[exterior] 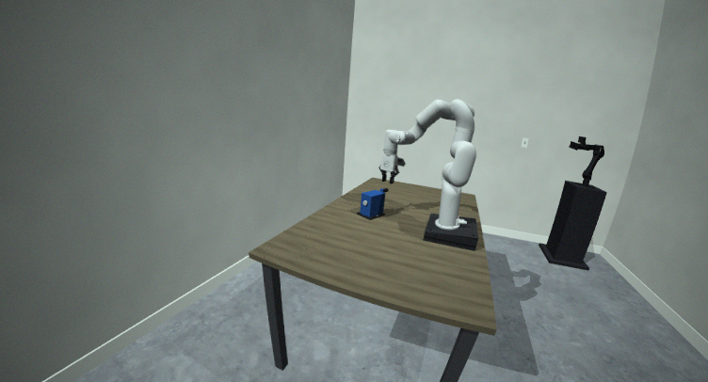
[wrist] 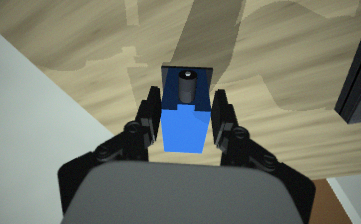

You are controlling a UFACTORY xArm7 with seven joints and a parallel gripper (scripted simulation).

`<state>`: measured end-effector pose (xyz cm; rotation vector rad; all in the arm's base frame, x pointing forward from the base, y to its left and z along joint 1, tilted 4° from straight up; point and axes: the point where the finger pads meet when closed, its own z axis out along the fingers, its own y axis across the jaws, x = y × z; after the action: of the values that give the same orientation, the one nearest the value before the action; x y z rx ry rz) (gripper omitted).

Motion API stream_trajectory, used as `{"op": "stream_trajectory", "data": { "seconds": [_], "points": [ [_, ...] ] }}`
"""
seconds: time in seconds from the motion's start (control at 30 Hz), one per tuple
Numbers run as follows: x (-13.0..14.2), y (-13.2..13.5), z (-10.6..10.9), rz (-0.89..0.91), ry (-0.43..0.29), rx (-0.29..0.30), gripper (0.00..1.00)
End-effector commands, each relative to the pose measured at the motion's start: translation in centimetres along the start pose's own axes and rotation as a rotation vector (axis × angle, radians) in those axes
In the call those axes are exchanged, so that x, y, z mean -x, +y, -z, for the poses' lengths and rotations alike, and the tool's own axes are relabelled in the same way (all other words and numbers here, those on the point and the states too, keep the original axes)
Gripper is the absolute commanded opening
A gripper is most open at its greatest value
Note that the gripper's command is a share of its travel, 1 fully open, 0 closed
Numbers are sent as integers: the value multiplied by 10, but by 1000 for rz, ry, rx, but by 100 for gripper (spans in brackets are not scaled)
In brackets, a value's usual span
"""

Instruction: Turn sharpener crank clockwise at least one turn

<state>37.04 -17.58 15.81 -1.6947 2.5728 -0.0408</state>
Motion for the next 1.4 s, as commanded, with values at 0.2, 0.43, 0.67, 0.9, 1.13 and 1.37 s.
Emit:
{"op": "stream_trajectory", "data": {
  "seconds": [0.2, 0.43, 0.67, 0.9, 1.13, 1.37],
  "points": [
    [0, -1, 6, 0, 0, -3, 0],
    [0, -1, 6, 0, 0, -3, 0],
    [0, -1, 6, 0, 0, -3, 0],
    [0, -1, 6, 0, 0, -3, 0],
    [0, -1, 6, 0, 0, -3, 0],
    [0, -1, 6, 0, 0, -3, 0]
  ]
}}
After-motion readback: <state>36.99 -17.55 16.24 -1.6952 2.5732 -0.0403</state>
